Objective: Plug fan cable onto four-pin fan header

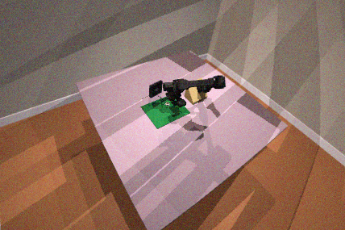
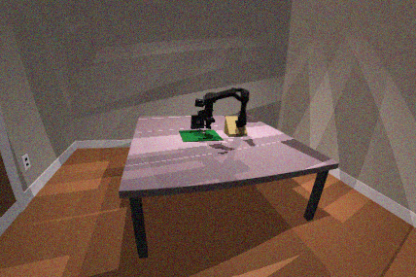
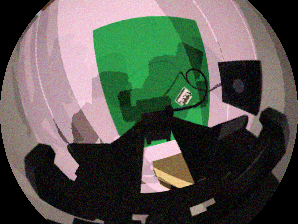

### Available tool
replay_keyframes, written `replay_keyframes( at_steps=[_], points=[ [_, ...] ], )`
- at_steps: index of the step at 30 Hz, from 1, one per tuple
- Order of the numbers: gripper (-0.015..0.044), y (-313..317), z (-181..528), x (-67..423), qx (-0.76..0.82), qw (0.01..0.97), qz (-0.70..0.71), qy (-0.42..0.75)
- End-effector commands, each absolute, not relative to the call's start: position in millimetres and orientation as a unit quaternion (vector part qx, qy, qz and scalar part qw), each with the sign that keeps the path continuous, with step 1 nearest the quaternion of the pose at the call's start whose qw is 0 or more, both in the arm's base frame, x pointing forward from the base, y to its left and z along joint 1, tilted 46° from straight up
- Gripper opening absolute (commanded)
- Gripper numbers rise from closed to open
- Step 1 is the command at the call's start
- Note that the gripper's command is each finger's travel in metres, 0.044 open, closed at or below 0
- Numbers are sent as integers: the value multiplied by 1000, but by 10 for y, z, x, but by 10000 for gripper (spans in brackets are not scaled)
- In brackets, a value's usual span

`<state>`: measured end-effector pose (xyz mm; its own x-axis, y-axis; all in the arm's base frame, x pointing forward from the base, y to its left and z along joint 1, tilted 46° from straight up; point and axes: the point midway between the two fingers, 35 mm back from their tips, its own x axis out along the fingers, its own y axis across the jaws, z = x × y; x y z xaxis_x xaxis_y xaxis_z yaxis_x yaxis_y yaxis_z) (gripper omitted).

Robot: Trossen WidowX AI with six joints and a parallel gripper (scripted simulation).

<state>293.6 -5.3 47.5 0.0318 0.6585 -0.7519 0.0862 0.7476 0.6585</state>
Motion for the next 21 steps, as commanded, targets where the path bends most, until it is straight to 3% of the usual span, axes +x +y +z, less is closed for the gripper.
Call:
replay_keyframes(
  at_steps=[1, 21],
  points=[
    [0, -47, 470, 2901, 327, 639, 182, 672],
    [0, -53, 467, 2808, 521, 499, -5, 692]
  ],
)
